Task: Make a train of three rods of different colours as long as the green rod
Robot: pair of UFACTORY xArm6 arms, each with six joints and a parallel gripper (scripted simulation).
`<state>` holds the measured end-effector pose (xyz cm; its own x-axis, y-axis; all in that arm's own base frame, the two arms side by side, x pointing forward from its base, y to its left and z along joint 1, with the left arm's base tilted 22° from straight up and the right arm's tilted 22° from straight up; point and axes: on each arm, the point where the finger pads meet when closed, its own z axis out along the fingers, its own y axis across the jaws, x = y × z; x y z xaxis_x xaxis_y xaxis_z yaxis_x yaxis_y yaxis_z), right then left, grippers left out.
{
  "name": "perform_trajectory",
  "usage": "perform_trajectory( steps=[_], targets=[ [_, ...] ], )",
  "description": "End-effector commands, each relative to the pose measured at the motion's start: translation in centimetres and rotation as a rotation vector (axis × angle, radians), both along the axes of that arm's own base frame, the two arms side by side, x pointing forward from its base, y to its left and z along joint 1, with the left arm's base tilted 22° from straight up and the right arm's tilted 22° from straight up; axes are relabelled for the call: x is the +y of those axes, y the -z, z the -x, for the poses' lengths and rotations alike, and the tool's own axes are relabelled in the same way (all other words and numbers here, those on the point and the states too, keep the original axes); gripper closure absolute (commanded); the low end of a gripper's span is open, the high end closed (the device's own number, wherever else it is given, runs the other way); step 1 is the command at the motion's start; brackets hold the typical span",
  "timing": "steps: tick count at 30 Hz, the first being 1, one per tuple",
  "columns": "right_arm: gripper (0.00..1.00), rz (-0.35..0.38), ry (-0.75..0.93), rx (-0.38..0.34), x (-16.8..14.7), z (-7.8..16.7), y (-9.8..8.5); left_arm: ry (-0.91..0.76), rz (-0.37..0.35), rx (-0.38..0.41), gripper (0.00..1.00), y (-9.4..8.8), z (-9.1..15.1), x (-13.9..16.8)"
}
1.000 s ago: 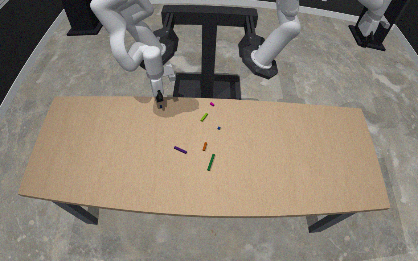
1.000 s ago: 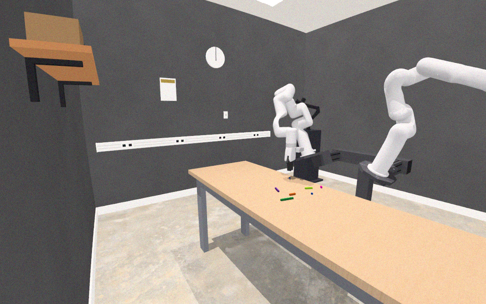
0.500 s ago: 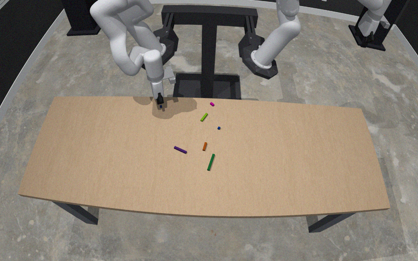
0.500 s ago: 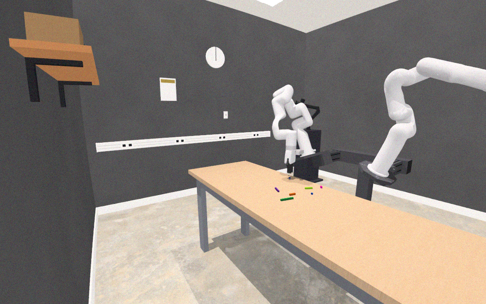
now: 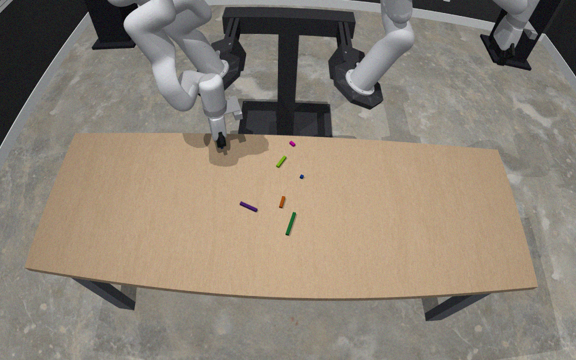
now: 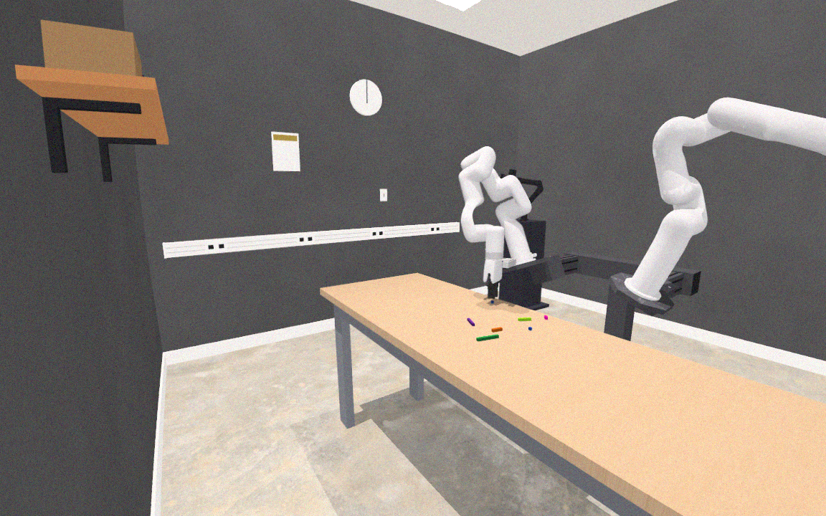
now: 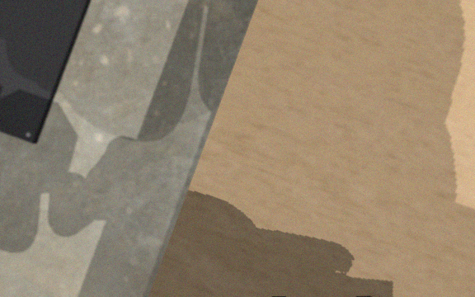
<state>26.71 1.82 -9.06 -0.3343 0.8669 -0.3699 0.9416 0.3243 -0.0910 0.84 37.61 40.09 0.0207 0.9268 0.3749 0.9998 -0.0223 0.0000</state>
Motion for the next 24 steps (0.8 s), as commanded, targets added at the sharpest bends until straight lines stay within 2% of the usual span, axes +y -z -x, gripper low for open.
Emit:
perform_trajectory(
  steps=[1,24],
  targets=[
    [0.74,-0.001,-0.001,-0.004,-0.05,-0.14,0.22,0.000,-0.005,0.000,0.00,-0.22,0.00,0.03],
    [0.74,-0.001,-0.001,-0.004,-0.31,-0.16,0.85,0.000,-0.005,0.000,0.00,-0.22,0.00,0.03]
  ],
)
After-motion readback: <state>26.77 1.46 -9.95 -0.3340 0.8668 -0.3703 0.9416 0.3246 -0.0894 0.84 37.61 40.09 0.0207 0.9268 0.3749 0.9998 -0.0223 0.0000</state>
